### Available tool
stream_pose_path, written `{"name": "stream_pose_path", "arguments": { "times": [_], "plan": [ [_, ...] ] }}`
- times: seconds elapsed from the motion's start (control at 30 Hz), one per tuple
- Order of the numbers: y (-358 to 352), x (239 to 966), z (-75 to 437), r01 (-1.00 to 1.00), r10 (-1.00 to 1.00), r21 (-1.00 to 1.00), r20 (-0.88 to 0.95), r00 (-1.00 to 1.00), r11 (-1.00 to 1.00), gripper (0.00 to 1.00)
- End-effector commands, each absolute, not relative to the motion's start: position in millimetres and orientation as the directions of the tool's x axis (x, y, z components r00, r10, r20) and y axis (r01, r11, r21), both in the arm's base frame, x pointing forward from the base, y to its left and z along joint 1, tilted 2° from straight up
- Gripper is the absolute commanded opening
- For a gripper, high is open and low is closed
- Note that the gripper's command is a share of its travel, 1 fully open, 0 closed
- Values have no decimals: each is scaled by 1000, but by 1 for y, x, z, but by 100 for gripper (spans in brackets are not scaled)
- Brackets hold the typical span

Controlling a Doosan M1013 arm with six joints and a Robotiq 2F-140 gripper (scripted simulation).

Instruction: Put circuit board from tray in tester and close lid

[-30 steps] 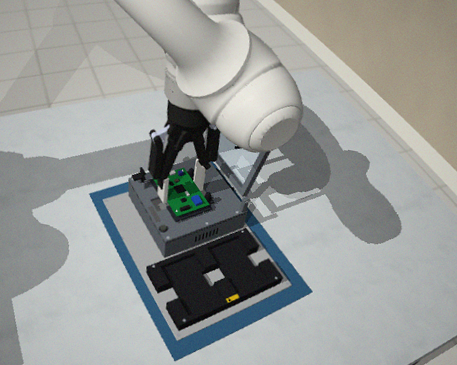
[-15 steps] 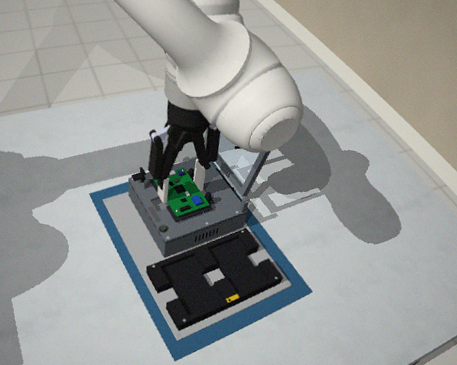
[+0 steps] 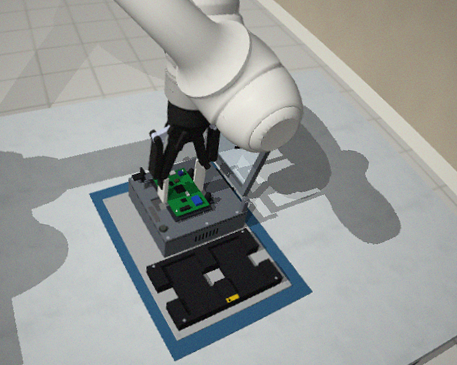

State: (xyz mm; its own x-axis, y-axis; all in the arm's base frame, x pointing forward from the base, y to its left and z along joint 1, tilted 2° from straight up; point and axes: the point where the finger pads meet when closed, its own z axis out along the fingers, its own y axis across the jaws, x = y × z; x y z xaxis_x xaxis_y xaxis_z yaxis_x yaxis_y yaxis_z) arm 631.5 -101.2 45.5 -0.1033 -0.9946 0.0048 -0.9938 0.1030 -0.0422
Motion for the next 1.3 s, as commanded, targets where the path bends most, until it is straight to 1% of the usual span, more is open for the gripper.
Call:
{"name": "stream_pose_path", "arguments": {
  "times": [0.0,1.27],
  "plan": [
    [-101,630,46,-994,-995,-41,10,-100,99,46],
    [-100,630,54,-994,-995,-41,10,-100,99,46]
  ]
}}
